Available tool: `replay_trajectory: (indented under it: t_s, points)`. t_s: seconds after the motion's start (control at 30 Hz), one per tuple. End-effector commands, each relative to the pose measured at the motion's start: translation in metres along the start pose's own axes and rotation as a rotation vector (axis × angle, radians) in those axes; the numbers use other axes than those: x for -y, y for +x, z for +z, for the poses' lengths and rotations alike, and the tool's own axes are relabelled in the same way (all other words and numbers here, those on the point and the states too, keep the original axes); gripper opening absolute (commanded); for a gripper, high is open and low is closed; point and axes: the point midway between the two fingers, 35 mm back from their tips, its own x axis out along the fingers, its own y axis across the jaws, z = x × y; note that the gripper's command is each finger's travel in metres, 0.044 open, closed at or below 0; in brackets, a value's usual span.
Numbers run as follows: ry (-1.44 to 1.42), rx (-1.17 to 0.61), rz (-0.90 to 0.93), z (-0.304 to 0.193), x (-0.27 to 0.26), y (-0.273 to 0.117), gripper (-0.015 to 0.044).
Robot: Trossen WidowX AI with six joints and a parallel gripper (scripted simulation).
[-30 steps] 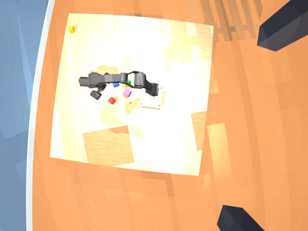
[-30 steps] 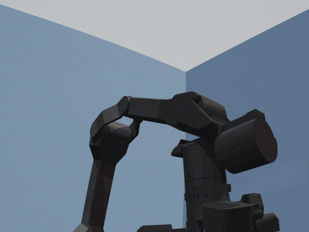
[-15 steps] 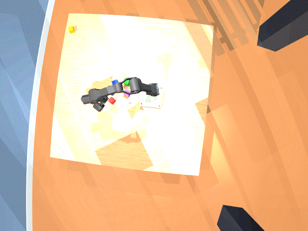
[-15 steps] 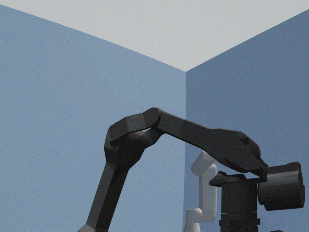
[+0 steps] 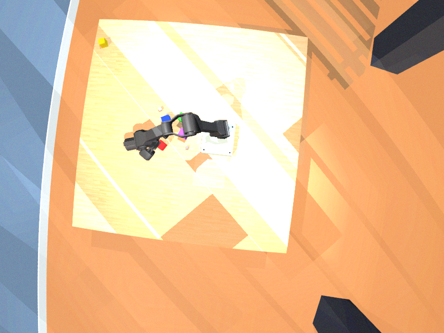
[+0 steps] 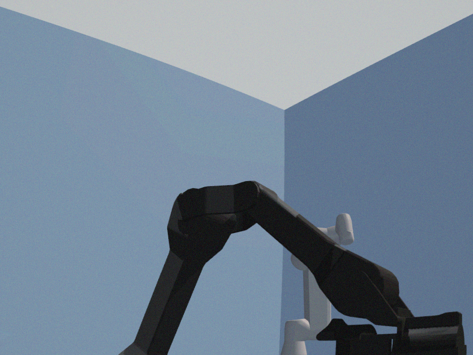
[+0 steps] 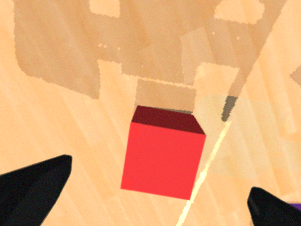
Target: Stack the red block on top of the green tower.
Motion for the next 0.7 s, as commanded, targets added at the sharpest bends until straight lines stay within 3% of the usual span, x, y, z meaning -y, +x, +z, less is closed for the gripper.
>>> replay_trajectory:
  t_s: [0.0,0.67]
  points:
    - [0.001,0.004,0.002,0.0,0.0,0.003,0.044]
    - [0.001,0.004,0.002,0.001,0.0,0.036,0.044]
